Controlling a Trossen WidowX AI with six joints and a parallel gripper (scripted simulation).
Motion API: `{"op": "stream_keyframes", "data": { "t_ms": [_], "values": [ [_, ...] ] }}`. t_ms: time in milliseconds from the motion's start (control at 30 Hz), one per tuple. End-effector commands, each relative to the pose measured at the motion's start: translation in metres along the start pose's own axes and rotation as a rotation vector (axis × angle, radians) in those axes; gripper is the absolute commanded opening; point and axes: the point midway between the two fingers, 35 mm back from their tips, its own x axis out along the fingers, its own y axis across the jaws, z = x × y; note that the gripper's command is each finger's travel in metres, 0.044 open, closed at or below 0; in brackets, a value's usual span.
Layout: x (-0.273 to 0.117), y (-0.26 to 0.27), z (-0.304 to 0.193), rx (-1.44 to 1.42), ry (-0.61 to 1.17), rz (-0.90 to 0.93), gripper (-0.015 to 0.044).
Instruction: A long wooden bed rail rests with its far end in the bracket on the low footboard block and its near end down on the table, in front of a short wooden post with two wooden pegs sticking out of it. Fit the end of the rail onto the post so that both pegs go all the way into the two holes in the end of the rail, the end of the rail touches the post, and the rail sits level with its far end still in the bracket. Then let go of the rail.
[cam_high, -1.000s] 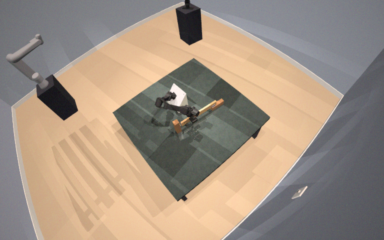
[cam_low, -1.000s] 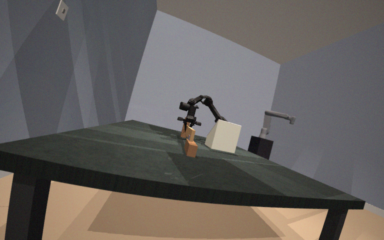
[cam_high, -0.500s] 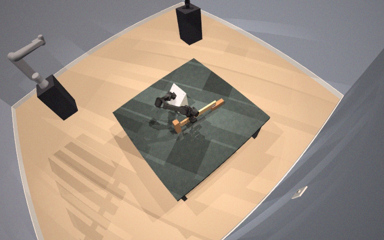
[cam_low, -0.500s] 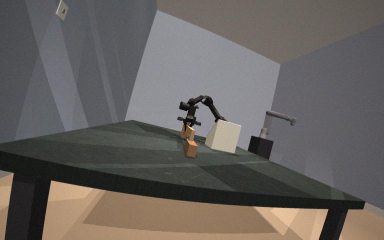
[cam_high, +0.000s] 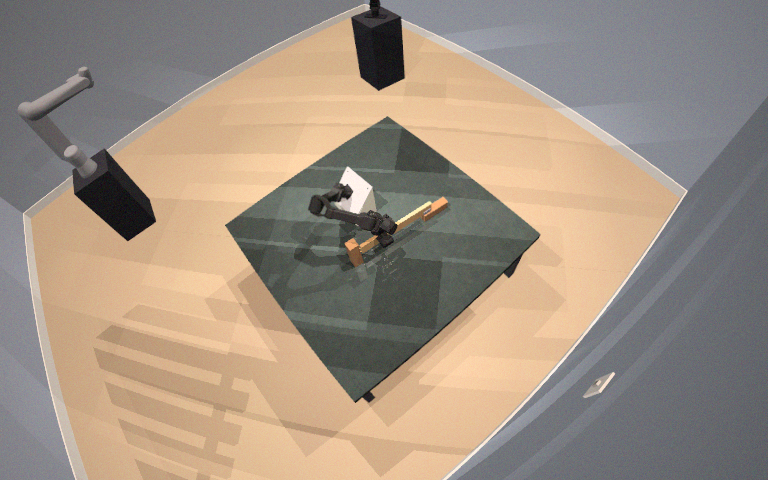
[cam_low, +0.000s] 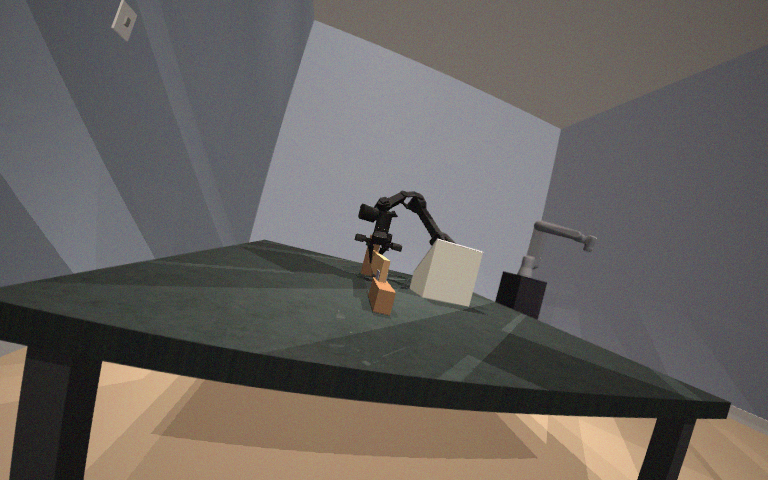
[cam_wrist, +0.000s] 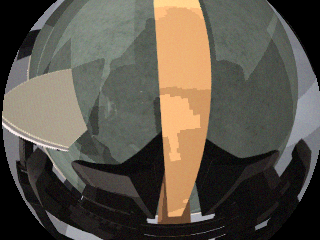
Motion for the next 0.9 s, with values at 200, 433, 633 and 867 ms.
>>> {"op": "stream_keyframes", "data": {
  "t_ms": [200, 433, 633, 867],
  "values": [
    [-0.0005, -0.0001, -0.0036, -0.004, 0.001, -0.001, 0.0000],
    [-0.0012, -0.0002, -0.0056, -0.004, 0.001, -0.001, 0.0000],
    [-0.0013, -0.0002, -0.0076, -0.004, 0.002, -0.001, 0.0000],
    [-0.0008, -0.0001, -0.0098, -0.004, 0.002, -0.001, 0.0000]
  ]
}}
